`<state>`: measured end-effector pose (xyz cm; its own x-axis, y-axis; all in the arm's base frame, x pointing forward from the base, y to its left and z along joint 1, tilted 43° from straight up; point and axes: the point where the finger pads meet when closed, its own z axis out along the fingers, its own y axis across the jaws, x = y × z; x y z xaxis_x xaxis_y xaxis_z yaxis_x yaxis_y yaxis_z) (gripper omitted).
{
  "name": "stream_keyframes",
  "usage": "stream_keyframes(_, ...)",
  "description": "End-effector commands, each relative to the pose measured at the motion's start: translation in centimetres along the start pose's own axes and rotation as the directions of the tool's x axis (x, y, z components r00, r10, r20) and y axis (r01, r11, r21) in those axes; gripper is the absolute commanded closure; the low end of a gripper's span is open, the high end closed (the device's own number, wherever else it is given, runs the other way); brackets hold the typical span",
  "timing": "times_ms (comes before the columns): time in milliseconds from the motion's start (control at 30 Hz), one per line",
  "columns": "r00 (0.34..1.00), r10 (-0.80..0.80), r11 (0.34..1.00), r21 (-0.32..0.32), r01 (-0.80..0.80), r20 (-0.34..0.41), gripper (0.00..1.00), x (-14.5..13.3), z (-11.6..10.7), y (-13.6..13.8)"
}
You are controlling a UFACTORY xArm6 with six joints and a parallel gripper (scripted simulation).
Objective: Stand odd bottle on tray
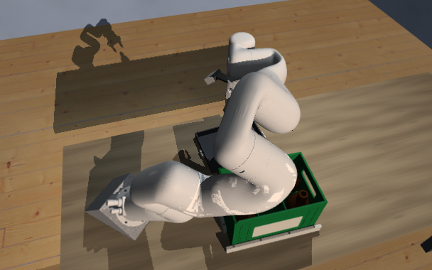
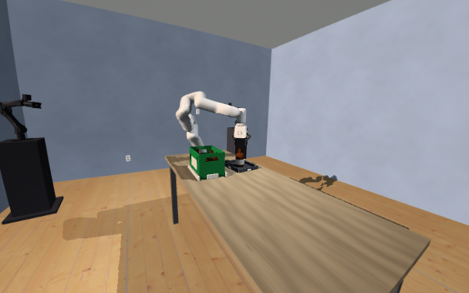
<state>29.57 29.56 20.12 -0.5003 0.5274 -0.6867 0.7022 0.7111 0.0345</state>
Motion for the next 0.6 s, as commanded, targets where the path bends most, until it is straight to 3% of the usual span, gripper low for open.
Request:
stream_keyframes(0,1.0,0.001,1.0,-0.001,-0.001,0.0,0.0,0.0,-0.7,0.1)
stream_keyframes(567,1.0,0.001,1.0,-0.001,-0.001,0.0,0.0,0.0,-4.1,0.0)
